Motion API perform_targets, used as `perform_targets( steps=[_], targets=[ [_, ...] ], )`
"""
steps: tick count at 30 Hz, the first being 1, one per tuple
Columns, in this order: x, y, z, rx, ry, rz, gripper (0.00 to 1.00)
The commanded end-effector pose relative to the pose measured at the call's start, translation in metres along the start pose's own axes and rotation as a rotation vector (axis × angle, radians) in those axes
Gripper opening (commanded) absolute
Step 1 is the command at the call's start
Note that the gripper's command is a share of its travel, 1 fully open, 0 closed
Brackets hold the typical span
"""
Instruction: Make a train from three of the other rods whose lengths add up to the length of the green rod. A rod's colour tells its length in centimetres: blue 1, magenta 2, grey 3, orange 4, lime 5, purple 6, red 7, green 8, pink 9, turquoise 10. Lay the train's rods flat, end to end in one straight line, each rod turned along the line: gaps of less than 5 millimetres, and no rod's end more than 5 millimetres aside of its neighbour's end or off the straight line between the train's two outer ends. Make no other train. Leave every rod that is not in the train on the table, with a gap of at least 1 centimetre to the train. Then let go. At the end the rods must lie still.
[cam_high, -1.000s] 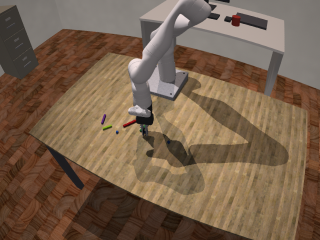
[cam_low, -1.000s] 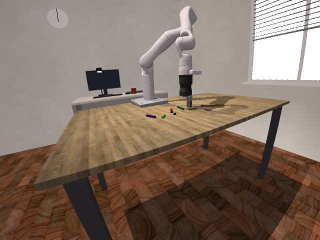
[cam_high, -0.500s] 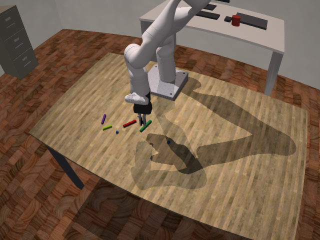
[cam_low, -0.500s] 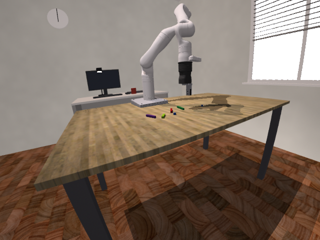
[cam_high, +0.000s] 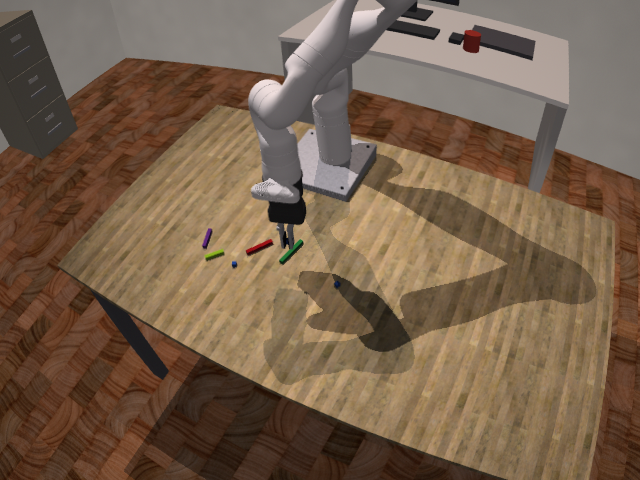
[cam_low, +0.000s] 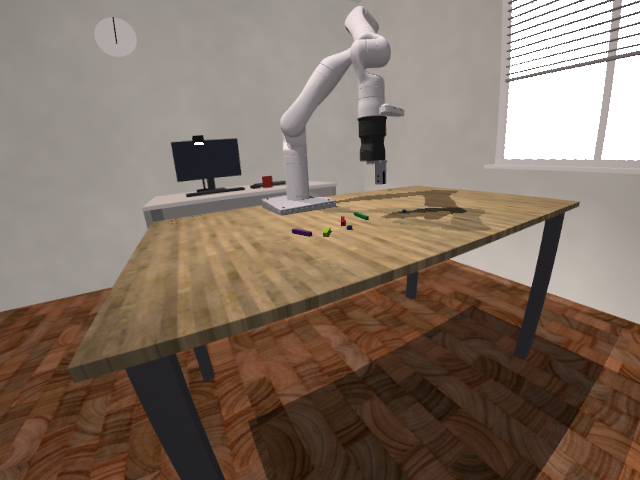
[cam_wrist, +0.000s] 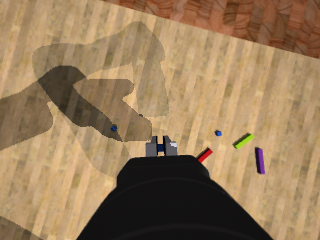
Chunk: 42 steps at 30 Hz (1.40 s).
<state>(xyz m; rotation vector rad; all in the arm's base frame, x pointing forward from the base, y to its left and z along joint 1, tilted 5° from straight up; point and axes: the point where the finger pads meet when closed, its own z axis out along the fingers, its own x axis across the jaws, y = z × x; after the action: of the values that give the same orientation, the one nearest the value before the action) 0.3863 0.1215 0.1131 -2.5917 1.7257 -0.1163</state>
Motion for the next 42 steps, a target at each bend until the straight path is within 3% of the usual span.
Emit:
perform_targets(
  steps=[1, 16, 31, 42],
  targets=[
    [0.0, 0.0, -0.001, 0.002, -0.001, -0.001, 0.24],
    [-0.013, -0.008, 0.0, -0.003, -0.001, 0.134, 0.24],
    [-0.065, -0.029, 0.0, -0.005, 0.001, 0.567, 0.24],
    [-0.09, -0.034, 0.0, 0.0, -0.001, 0.732, 0.24]
  ],
)
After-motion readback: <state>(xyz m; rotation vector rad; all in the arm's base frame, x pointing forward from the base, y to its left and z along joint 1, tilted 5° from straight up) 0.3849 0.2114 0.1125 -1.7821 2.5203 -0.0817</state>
